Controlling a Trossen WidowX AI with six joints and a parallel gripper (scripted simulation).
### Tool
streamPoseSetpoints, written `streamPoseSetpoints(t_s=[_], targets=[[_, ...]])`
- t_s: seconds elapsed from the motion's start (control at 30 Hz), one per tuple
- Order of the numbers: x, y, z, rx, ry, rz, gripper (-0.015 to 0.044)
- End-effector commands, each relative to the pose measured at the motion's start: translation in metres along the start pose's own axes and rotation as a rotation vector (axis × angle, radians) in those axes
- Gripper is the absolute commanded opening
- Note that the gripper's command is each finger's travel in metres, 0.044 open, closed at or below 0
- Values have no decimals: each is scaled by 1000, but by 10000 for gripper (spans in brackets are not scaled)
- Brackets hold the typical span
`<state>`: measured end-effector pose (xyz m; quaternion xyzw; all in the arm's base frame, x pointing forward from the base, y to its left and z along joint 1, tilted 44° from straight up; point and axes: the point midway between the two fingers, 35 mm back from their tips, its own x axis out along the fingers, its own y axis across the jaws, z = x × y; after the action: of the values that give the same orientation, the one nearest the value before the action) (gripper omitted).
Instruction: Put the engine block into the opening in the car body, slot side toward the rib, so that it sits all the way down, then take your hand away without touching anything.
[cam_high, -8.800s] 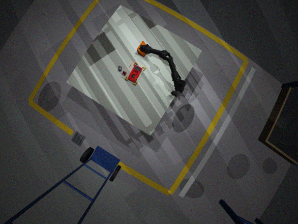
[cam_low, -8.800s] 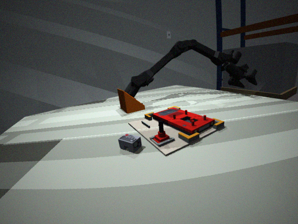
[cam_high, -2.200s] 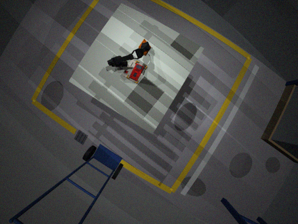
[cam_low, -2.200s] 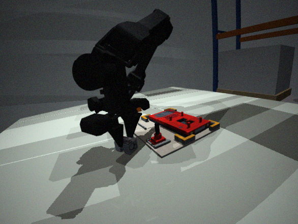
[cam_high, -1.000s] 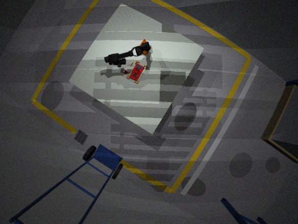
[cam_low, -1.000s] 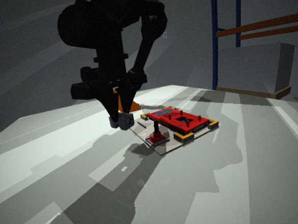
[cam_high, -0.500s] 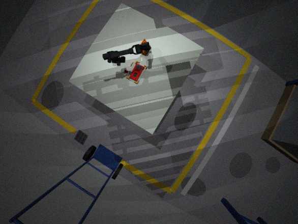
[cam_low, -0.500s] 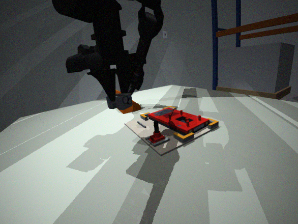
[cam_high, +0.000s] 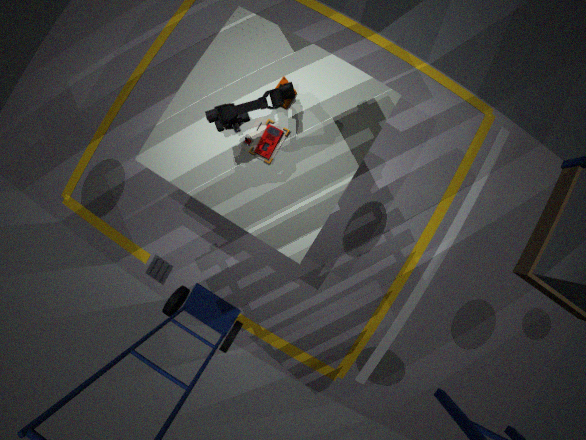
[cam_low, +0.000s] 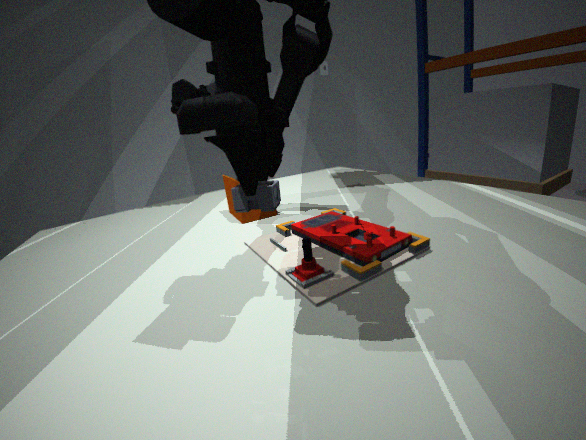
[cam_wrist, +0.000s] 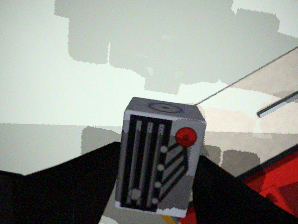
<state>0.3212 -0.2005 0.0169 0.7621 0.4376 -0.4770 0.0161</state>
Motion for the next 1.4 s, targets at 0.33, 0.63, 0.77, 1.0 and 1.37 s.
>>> streamPoseSetpoints(t_s=[0.33, 0.63, 0.77, 1.0, 1.37], targets=[[13, -20, -34, -479, -3, 2, 0], [22, -33, -54, -790, -4, 4, 0], [26, -40, -62, -928, -4, 4, 0], [33, -52, -76, -1170, -2, 3, 0], [44, -74, -96, -1551, 4, 3, 0]])
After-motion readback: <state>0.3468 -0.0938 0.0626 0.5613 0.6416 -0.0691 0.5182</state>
